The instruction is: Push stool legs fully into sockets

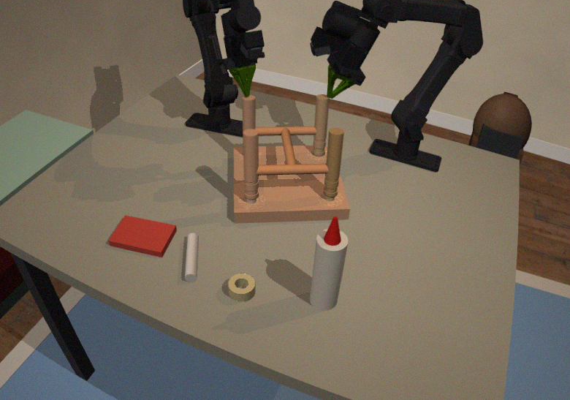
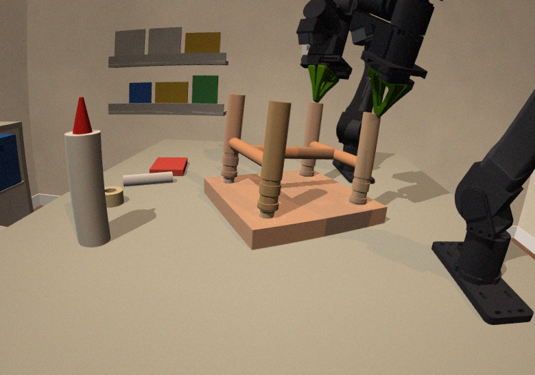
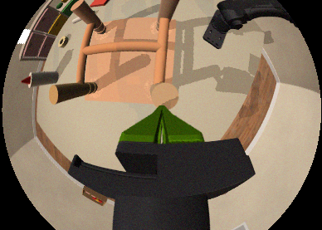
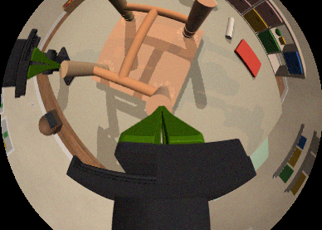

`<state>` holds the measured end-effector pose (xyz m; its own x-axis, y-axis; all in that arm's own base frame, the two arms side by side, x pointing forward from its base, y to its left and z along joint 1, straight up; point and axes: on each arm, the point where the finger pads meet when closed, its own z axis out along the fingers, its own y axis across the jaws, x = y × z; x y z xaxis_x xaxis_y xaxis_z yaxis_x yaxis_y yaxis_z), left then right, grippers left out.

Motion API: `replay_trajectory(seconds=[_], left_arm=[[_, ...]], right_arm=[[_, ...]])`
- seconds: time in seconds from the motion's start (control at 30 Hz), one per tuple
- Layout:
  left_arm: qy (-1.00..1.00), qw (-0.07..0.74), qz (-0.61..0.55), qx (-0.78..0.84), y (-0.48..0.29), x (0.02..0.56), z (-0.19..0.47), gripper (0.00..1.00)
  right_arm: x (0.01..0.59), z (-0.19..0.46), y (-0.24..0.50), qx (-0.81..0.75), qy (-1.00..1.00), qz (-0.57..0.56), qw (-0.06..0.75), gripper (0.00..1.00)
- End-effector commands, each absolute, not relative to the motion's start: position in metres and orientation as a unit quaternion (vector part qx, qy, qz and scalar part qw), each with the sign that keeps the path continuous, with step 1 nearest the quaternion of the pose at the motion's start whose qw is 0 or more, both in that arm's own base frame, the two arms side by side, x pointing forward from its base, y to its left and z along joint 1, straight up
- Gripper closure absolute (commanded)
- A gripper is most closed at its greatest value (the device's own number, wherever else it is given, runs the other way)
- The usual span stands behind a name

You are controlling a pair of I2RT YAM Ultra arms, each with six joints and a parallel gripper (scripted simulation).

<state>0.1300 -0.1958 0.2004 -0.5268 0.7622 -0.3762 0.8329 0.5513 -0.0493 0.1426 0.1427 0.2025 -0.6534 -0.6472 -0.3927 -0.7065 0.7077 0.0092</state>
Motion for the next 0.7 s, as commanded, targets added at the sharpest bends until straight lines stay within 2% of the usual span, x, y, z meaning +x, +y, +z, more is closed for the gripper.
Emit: replay_trajectory(seconds=[0.0, 0.37, 0.67], left_arm=[[0.879, 0.085, -0.068, 0.463, -0.174, 0.117, 0.168, 1.0], [0.884, 0.041, -0.043, 0.464, -0.159, 0.108, 0.155, 1.0], [0.884, 0.036, -0.04, 0.465, -0.147, 0.1, 0.146, 1.0]], right_arm=[[0.122, 0.171, 0.121, -0.378, 0.92, 0.042, 0.099, 1.0], [0.109, 0.159, 0.107, -0.379, 0.923, 0.024, 0.056, 1.0], [0.097, 0.151, 0.096, -0.38, 0.923, 0.026, 0.057, 1.0]])
